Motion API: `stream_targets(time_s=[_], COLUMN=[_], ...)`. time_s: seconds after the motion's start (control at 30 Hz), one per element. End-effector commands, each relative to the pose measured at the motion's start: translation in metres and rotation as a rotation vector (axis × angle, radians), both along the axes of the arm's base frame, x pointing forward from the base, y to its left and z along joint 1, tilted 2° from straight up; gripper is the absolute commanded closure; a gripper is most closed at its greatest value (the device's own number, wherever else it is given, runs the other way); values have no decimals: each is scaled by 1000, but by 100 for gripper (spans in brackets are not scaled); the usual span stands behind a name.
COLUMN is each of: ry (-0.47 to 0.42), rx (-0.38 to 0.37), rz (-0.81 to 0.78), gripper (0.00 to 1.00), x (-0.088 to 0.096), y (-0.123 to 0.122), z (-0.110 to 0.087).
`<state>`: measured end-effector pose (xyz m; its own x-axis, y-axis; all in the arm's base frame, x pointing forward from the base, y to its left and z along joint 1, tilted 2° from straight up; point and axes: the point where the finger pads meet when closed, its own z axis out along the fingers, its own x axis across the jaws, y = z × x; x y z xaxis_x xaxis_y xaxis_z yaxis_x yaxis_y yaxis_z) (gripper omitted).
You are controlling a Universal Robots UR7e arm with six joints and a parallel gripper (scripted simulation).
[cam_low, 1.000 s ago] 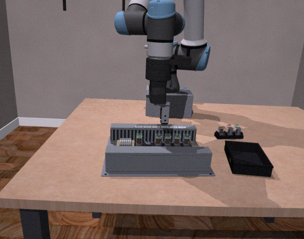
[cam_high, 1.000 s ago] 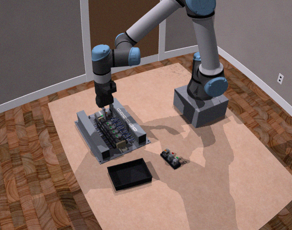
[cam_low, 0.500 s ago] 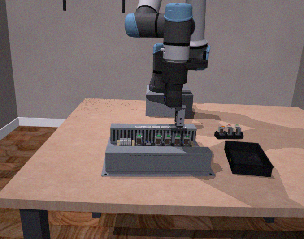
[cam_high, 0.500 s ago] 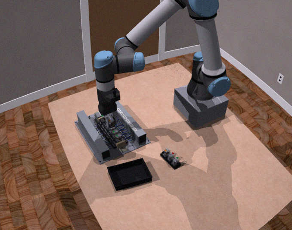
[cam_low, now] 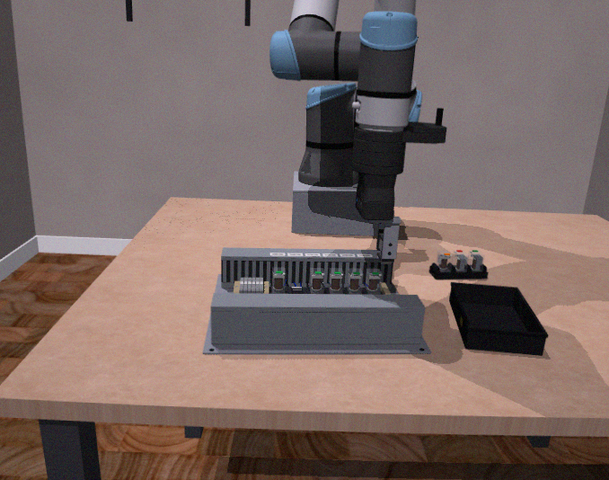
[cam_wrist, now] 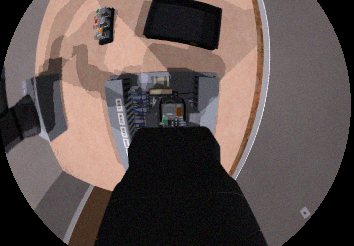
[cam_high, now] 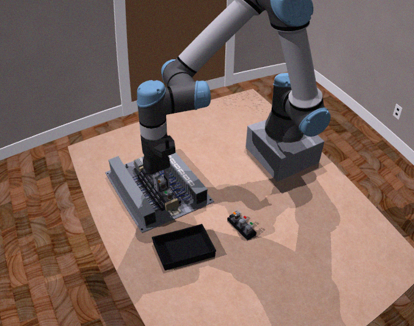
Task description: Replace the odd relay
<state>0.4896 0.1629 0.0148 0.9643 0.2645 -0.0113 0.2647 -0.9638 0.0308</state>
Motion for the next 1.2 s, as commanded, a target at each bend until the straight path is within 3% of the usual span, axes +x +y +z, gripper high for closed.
stream_targets(time_s=[0.0, 0.37, 0.53, 0.93, 1.1, 1.17], ry=[-1, -1, -1, -1, -1, -1], rx=[0, 0, 0, 0, 1, 1], rz=[1, 1, 1, 1, 1, 1], gripper=[100, 100, 100, 100, 100, 100], x=[-3, -3, -9, -9, -14, -14], y=[41, 41, 98, 98, 156, 156], z=[-6, -6, -16, -16, -25, -25])
